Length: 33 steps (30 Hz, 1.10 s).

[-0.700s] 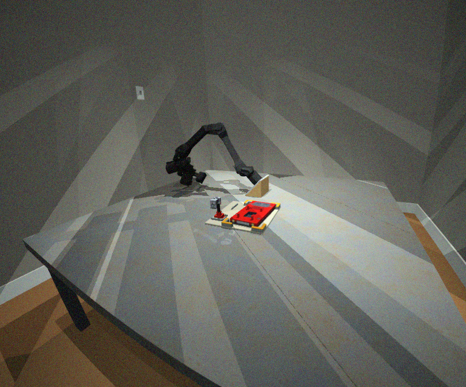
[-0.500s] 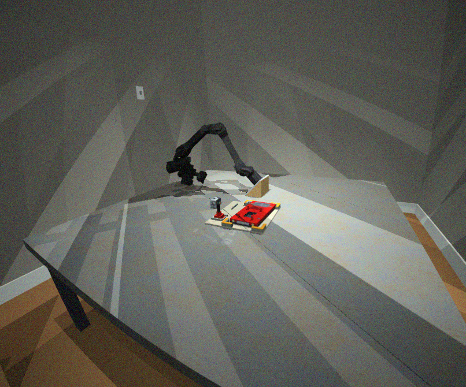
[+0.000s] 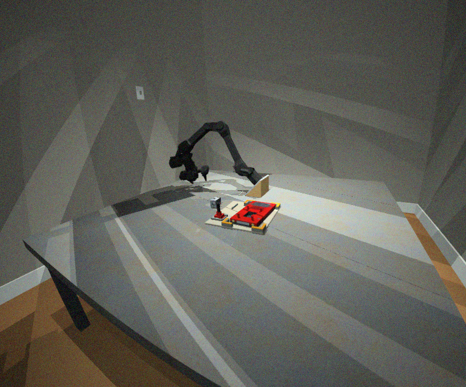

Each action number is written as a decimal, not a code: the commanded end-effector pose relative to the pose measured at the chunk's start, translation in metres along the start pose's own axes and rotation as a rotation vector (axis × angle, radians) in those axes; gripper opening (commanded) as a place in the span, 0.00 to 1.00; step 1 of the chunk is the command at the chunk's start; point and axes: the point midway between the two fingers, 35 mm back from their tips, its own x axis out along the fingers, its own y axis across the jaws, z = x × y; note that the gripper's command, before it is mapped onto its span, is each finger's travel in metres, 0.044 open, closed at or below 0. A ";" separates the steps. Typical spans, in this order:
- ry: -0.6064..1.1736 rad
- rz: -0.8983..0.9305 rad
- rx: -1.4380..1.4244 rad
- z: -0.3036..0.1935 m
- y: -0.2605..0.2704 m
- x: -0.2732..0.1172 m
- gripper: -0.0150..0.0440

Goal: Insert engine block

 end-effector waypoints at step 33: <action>-0.326 -0.391 -1.009 -0.028 0.000 -0.035 1.00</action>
